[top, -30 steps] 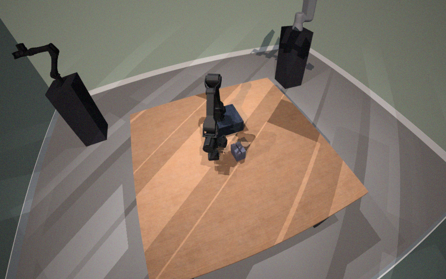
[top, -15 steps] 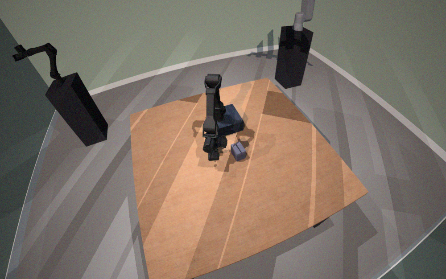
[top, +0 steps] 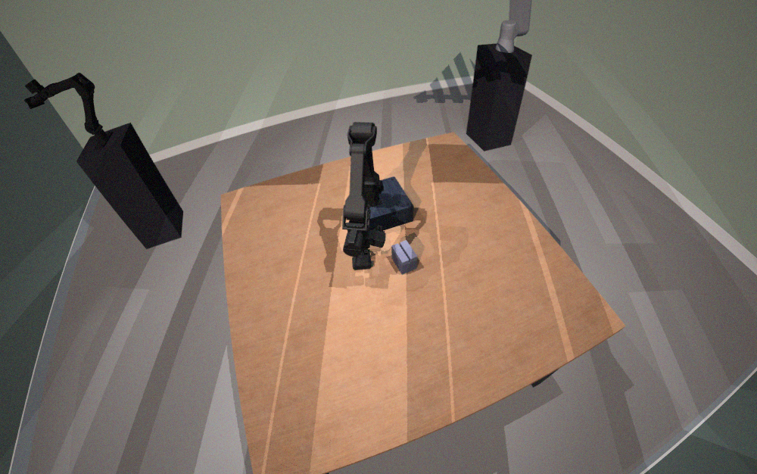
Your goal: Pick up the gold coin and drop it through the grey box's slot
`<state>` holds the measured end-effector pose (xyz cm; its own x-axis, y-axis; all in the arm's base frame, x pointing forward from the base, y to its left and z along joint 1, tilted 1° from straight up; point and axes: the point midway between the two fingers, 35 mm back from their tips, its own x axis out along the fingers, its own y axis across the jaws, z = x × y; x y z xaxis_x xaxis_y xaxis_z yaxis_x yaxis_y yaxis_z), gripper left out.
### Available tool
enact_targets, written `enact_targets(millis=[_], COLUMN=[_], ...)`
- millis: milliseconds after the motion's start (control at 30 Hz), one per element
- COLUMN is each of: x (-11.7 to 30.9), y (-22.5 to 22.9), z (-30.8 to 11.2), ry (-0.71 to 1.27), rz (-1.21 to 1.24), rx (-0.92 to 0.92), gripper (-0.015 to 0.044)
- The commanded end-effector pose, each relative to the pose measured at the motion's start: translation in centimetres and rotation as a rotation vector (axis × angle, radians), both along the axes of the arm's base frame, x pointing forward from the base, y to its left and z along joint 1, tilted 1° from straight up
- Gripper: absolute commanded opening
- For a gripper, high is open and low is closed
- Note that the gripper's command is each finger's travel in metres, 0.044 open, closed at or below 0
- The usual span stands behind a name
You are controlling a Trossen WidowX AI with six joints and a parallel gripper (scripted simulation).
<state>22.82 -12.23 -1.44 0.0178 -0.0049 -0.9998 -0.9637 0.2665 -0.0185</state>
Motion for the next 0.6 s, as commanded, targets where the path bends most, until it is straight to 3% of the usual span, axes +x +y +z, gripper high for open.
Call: enact_targets(millis=[0, 567], x=[0.2, -0.1], y=[-0.1, 0.1], z=[1.3, 5.6], ry=[-0.013, -0.013], rz=[-0.005, -0.003], rx=[-0.001, -0.001], gripper=[0.0, 0.0])
